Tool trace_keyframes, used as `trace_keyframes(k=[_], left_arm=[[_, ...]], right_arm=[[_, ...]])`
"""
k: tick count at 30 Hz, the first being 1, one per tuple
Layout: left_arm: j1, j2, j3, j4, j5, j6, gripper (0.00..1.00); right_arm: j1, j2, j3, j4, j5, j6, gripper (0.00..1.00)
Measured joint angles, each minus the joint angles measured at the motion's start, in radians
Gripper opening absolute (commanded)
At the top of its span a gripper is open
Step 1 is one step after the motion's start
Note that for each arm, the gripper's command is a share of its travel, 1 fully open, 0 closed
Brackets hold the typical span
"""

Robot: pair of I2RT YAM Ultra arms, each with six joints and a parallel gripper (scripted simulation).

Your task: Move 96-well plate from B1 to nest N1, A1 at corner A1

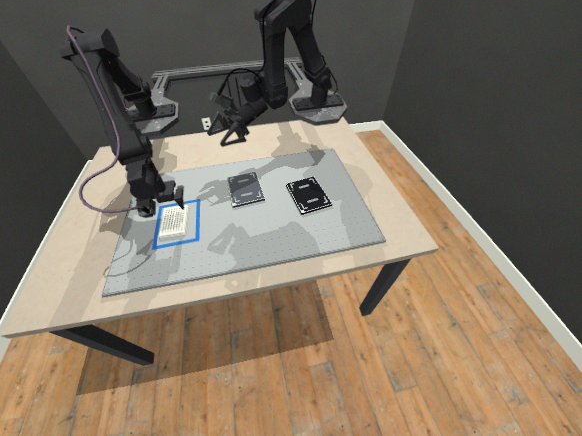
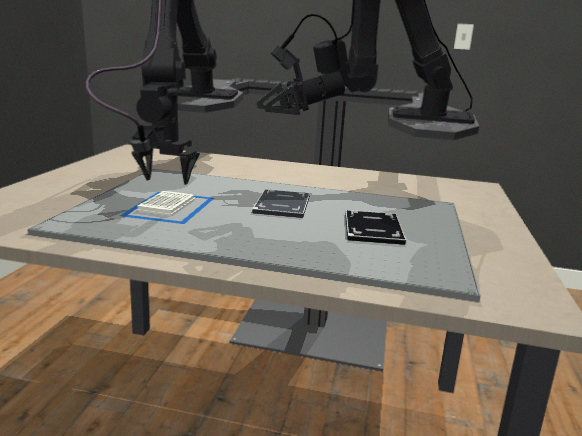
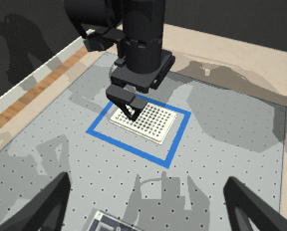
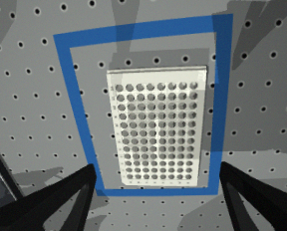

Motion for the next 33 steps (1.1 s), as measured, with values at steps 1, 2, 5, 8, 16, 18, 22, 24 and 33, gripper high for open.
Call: trace_keyframes(k=[1, 2, 5, 8, 16, 18, 22, 24, 33], left_arm=[[0.000, 0.000, 0.000, 0.000, 0.000, 0.000, 1.00], [0.000, 0.000, 0.000, 0.000, 0.000, 0.000, 1.00], [0.000, 0.000, 0.000, 0.000, 0.000, 0.000, 1.00], [0.000, 0.000, 0.000, 0.000, 0.000, 0.000, 1.00], [0.000, 0.000, 0.000, 0.000, 0.000, 0.000, 1.00], [0.000, 0.000, 0.000, 0.000, 0.000, 0.000, 1.00], [0.000, 0.000, 0.000, 0.000, 0.000, 0.000, 1.00], [0.000, 0.000, 0.000, 0.000, 0.000, 0.000, 1.00], [0.000, 0.000, 0.000, 0.000, 0.000, 0.000, 1.00]], right_arm=[[0.000, 0.003, 0.002, 0.000, 0.000, 0.002, 1.00], [0.000, 0.006, 0.004, 0.000, 0.000, 0.003, 1.00], [0.000, 0.022, 0.008, 0.001, 0.000, 0.005, 1.00], [0.000, 0.038, 0.010, 0.007, 0.000, 0.005, 1.00], [0.000, 0.063, 0.011, 0.027, 0.000, 0.005, 1.00], [0.000, 0.071, 0.011, 0.034, 0.000, 0.005, 1.00], [0.000, 0.091, 0.011, 0.048, 0.000, 0.005, 1.00], [0.000, 0.102, 0.014, 0.051, 0.000, 0.005, 1.00], [-0.004, 0.132, 0.034, 0.080, 0.000, 0.005, 1.00]])
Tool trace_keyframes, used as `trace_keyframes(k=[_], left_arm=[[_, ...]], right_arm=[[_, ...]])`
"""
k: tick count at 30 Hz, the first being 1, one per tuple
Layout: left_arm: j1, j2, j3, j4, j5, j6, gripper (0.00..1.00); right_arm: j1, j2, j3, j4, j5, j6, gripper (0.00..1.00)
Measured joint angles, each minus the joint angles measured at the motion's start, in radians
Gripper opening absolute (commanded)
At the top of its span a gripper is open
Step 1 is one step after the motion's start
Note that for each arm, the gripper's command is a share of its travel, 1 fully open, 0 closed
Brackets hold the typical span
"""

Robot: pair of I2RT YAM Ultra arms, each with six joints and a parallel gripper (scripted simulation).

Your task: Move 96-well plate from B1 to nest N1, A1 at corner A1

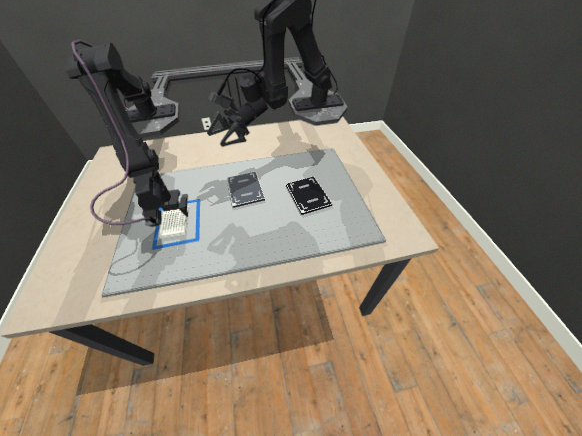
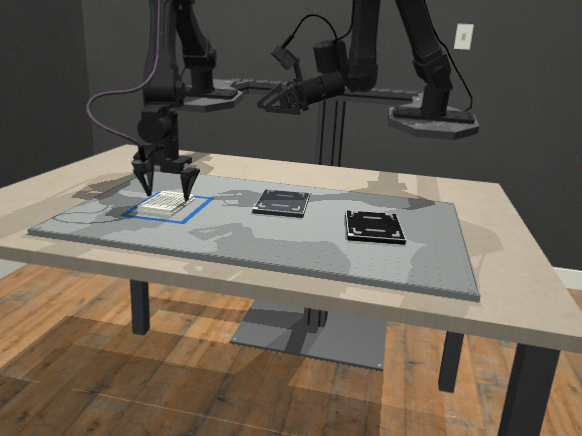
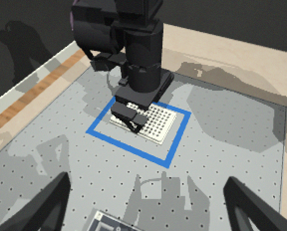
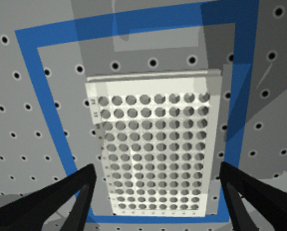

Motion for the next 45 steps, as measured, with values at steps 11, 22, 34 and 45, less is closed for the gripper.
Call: trace_keyframes(k=[11, 22, 34, 45], left_arm=[[0.000, 0.000, 0.000, 0.000, 0.000, 0.000, 1.00], [0.000, 0.000, 0.000, 0.000, 0.000, 0.000, 1.00], [0.000, 0.000, 0.000, 0.000, 0.000, 0.000, 1.00], [0.000, 0.000, 0.000, 0.000, 0.000, 0.000, 1.00]], right_arm=[[0.000, 0.034, 0.007, 0.021, 0.000, 0.000, 1.00], [0.000, 0.034, 0.007, 0.025, 0.000, 0.000, 0.89], [0.000, 0.035, 0.007, 0.030, 0.000, 0.004, 0.79], [0.000, -0.078, -0.017, -0.033, 0.005, 0.010, 0.79]])
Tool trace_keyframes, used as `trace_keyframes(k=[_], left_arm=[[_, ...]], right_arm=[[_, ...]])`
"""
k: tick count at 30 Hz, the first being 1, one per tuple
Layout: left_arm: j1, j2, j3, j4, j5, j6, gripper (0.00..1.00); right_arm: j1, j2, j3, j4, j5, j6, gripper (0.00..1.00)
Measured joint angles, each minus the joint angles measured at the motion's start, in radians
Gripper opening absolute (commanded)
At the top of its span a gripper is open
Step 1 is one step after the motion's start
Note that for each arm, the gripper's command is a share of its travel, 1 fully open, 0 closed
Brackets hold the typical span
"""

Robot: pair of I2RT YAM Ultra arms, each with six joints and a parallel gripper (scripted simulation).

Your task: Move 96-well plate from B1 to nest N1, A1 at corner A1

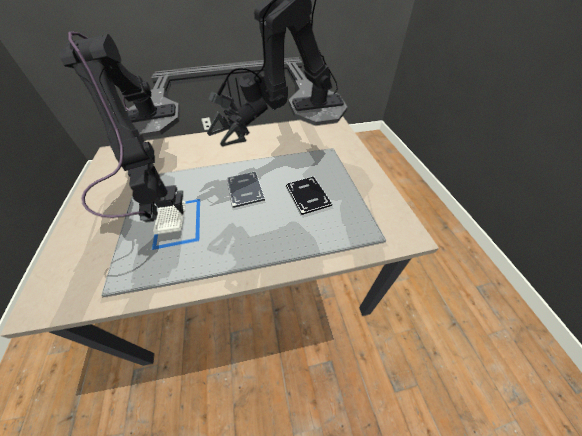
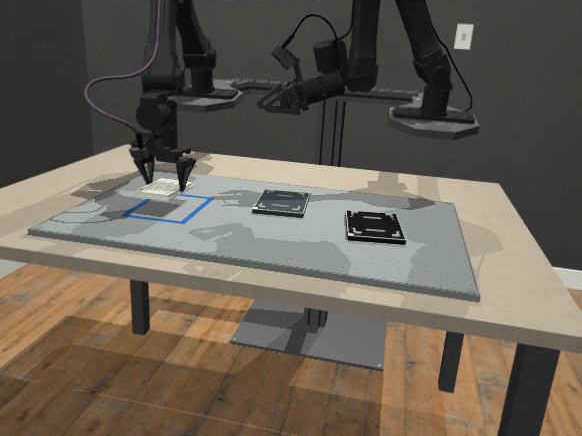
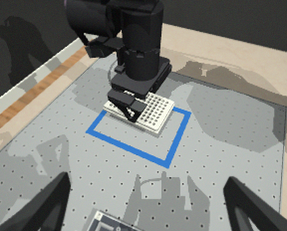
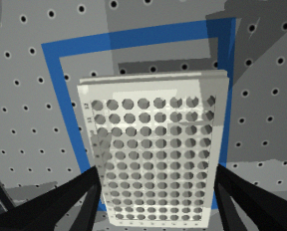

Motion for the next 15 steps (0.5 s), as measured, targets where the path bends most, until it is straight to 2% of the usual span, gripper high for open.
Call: trace_keyframes(k=[10, 15], left_arm=[[0.000, 0.000, 0.000, 0.000, 0.000, 0.000, 1.00], [0.000, 0.000, 0.000, 0.000, 0.000, 0.000, 1.00]], right_arm=[[0.008, -0.018, 0.000, -0.050, 0.001, -0.007, 0.79], [0.009, -0.018, 0.000, -0.060, 0.002, -0.132, 0.79]])
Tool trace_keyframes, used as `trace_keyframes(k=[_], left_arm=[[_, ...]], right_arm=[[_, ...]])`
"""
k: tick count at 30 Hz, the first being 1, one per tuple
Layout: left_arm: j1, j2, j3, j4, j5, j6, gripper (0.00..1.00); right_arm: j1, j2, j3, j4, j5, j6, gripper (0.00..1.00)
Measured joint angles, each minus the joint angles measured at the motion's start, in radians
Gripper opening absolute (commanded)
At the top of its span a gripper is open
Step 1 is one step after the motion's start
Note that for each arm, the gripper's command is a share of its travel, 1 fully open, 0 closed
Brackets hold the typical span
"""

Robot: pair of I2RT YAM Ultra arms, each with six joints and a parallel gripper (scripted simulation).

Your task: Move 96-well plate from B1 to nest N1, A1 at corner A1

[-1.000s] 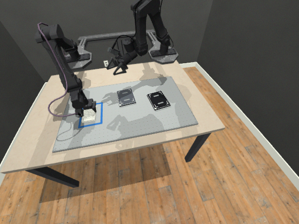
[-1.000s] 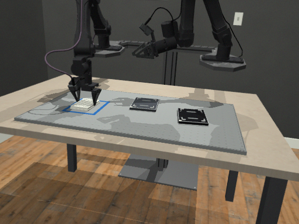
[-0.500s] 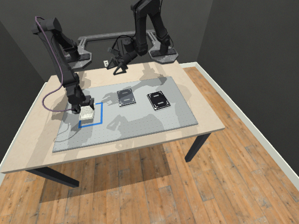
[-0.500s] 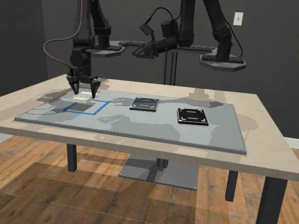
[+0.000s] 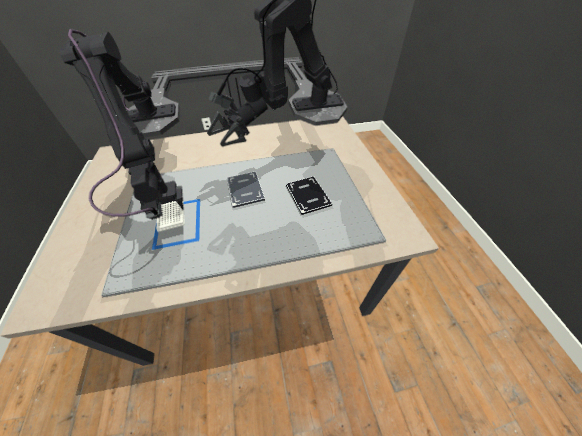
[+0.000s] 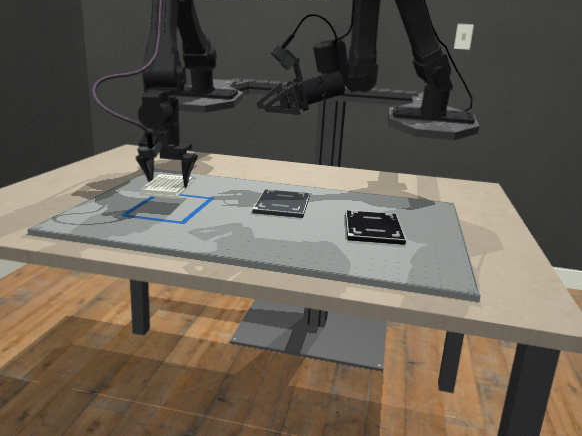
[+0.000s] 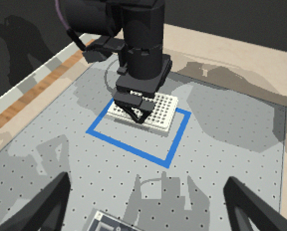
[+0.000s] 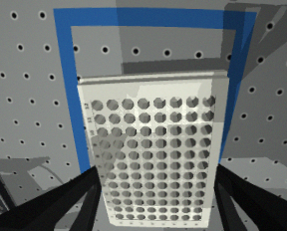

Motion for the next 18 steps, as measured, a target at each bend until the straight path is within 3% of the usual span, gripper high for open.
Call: trace_keyframes(k=[18], left_arm=[[0.000, 0.000, 0.000, 0.000, 0.000, 0.000, 1.00]], right_arm=[[0.003, 0.000, 0.000, -0.009, 0.013, -0.675, 0.79]])
